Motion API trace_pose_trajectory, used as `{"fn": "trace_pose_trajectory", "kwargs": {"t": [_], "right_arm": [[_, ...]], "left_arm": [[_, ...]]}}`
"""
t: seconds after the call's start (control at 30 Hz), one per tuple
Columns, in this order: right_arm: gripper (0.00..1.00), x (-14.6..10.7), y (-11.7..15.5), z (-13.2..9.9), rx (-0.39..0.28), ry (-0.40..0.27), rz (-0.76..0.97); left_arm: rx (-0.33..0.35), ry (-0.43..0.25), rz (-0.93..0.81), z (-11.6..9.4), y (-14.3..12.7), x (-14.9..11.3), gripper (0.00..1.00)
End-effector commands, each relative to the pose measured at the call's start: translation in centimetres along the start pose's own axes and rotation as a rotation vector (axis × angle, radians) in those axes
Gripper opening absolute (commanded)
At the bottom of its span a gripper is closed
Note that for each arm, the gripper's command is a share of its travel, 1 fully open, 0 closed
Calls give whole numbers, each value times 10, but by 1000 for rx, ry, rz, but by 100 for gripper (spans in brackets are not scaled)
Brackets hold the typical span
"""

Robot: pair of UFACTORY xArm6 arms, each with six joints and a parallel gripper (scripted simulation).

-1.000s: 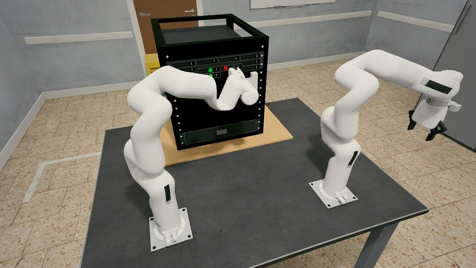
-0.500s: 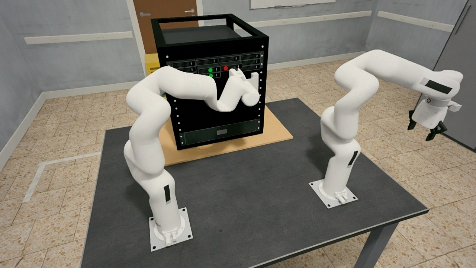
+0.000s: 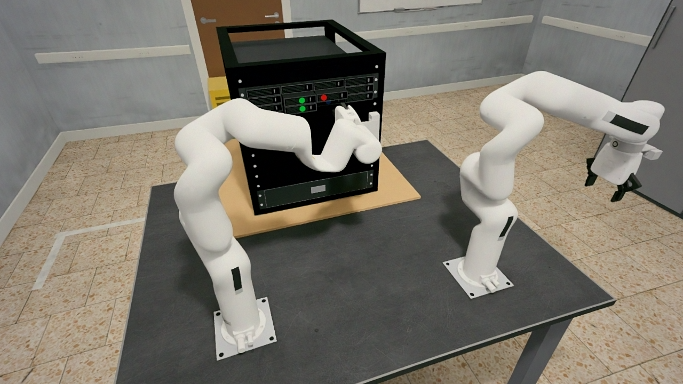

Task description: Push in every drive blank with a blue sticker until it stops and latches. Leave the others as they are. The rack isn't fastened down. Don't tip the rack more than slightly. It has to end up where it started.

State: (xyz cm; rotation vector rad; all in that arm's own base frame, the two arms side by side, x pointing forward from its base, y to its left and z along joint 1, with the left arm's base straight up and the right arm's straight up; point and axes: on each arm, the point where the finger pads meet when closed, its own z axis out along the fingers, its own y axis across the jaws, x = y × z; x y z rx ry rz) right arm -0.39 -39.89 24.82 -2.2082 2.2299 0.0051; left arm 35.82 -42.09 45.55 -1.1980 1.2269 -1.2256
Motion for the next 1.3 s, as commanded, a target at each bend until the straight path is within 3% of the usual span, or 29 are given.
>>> {"fn": "trace_pose_trajectory", "kwargs": {"t": [0.0, 0.63, 0.67, 1.27], "right_arm": [[100, 1, 0, -2, 0, 5, 0], [100, 1, 0, -2, 0, 5, 0], [100, 1, 0, -2, 0, 5, 0], [100, 1, 0, -2, 0, 5, 0]], "left_arm": [[2, 0, -4, -14, -2, 0, 0], [2, 0, -4, -17, -2, 0, 0], [2, 0, -4, -17, -2, 0, 100], [2, 0, -4, -17, -2, 0, 100]]}}
